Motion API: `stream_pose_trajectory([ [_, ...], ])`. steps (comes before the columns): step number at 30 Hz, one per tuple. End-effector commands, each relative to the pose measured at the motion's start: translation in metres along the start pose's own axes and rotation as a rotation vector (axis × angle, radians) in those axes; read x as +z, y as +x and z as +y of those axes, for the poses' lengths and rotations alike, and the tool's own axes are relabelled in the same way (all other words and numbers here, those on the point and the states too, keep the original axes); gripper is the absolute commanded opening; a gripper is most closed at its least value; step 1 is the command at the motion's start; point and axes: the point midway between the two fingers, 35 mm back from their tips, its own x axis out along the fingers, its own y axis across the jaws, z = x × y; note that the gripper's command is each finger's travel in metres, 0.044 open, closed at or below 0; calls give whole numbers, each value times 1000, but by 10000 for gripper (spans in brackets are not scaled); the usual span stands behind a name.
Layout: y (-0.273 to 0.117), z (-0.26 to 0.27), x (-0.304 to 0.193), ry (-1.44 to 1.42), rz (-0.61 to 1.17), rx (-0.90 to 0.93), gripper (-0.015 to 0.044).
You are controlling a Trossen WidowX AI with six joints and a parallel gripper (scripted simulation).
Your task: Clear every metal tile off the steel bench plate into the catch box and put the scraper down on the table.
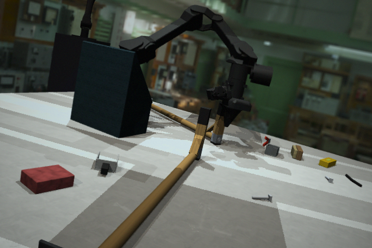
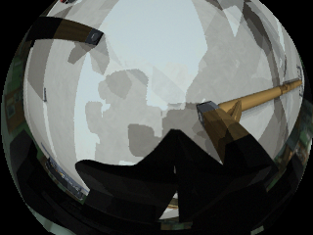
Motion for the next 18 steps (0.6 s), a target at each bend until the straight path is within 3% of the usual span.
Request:
stream_pose_trajectory([
  [1,0,-13,0,-6,-1,-4,0],
  [18,1,-41,-3,-12,-2,-3,0],
])
